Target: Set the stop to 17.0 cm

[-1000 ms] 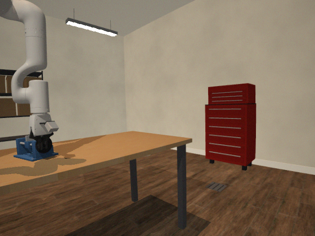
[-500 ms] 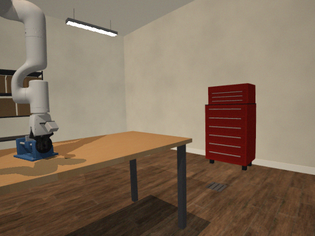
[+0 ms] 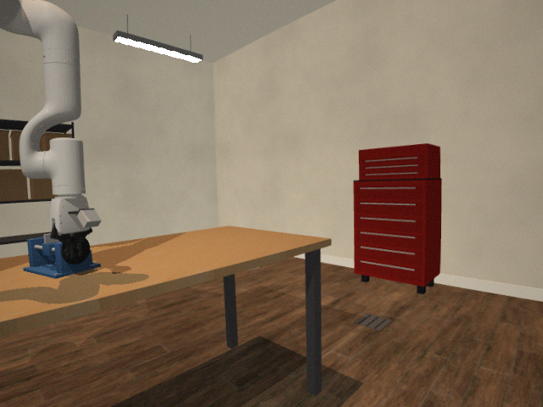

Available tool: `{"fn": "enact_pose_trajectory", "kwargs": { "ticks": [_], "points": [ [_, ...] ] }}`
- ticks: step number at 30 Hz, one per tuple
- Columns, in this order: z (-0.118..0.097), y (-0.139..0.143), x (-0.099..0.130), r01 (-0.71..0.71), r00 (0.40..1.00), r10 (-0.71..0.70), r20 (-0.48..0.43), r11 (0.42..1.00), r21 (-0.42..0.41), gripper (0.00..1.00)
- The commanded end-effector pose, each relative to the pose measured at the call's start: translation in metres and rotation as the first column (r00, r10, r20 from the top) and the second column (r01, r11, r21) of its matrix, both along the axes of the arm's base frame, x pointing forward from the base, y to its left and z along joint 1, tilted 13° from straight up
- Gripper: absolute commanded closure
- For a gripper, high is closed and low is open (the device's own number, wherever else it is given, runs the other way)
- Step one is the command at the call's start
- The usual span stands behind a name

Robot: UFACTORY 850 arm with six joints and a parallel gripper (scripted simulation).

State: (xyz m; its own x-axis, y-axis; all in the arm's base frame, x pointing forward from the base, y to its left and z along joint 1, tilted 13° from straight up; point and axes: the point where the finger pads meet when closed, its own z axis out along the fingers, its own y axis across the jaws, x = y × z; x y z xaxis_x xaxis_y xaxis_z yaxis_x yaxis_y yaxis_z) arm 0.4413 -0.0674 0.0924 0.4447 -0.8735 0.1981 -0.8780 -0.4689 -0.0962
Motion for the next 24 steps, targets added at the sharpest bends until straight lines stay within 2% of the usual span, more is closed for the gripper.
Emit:
{"fn": "enact_pose_trajectory", "kwargs": {
  "ticks": [1, 24],
  "points": [
    [0.0006, -0.0002, 0.0003, 0.0, 1.0, 0.0, 0.001, 1.0, -0.001, 0.94],
    [0.0037, 0.0006, 0.0006, 0.0, 1.0, 0.0, 0.001, 1.0, -0.001, 0.94]
  ]
}}
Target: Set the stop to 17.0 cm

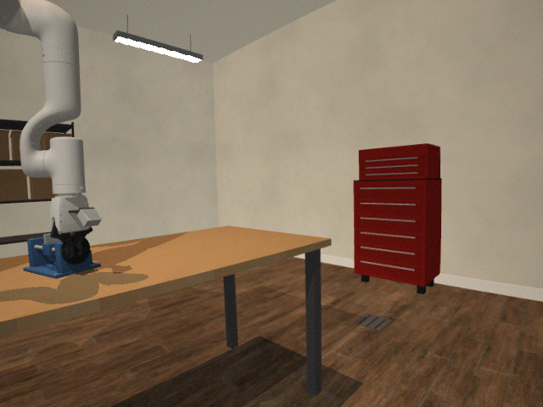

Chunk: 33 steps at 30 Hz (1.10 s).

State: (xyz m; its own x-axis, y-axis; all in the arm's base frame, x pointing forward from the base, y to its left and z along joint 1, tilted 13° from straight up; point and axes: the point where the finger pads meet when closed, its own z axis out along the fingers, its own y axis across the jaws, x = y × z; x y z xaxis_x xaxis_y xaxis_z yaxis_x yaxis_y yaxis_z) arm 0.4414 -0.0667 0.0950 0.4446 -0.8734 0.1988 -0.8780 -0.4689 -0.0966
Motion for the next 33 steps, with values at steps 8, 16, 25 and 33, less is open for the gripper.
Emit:
{"fn": "enact_pose_trajectory", "kwargs": {
  "ticks": [8, 16, 25, 33],
  "points": [
    [0.003, 0.0, 0.001, 0.0, 1.0, 0.0, 0.0, 1.0, 0.0, 0.94],
    [0.005, 0.001, 0.001, 0.0, 1.0, 0.0, 0.0, 1.0, -0.001, 0.94],
    [0.008, 0.003, 0.002, 0.0, 1.0, 0.0, 0.0, 1.0, -0.001, 0.94],
    [0.013, 0.005, 0.004, 0.0, 1.0, 0.0, 0.0, 1.0, -0.001, 0.94]
  ]
}}
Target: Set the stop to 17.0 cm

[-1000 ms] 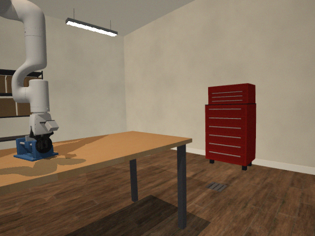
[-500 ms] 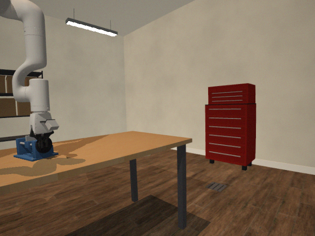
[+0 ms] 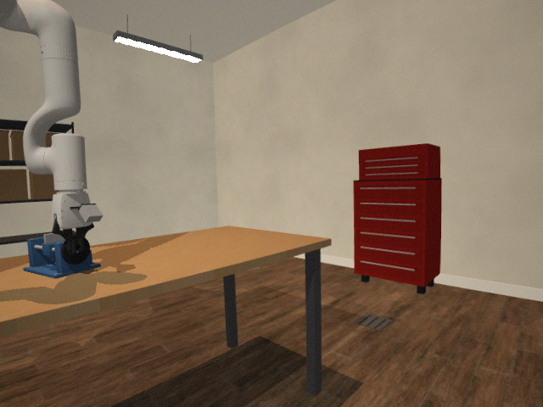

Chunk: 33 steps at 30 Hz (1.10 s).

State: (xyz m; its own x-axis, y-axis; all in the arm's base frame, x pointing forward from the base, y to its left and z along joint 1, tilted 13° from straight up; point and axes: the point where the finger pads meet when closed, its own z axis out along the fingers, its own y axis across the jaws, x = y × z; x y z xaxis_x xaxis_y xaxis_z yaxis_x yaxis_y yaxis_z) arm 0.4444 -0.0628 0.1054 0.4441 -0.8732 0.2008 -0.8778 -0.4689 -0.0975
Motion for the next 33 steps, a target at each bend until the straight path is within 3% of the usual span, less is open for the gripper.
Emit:
{"fn": "enact_pose_trajectory", "kwargs": {
  "ticks": [1, 13, 24, 27, 33],
  "points": [
    [0.003, 0.001, 0.002, 0.0, 1.0, 0.0, -0.002, 1.0, 0.001, 0.94],
    [0.009, 0.006, 0.008, 0.0, 1.0, 0.0, -0.002, 1.0, 0.001, 0.94],
    [0.013, 0.016, 0.027, 0.0, 1.0, 0.0, -0.002, 1.0, 0.001, 0.94],
    [0.005, 0.022, 0.042, 0.0, 1.0, 0.0, -0.002, 1.0, 0.001, 0.94],
    [-0.01, 0.023, 0.051, 0.0, 1.0, 0.0, -0.002, 1.0, 0.001, 0.94]
  ]
}}
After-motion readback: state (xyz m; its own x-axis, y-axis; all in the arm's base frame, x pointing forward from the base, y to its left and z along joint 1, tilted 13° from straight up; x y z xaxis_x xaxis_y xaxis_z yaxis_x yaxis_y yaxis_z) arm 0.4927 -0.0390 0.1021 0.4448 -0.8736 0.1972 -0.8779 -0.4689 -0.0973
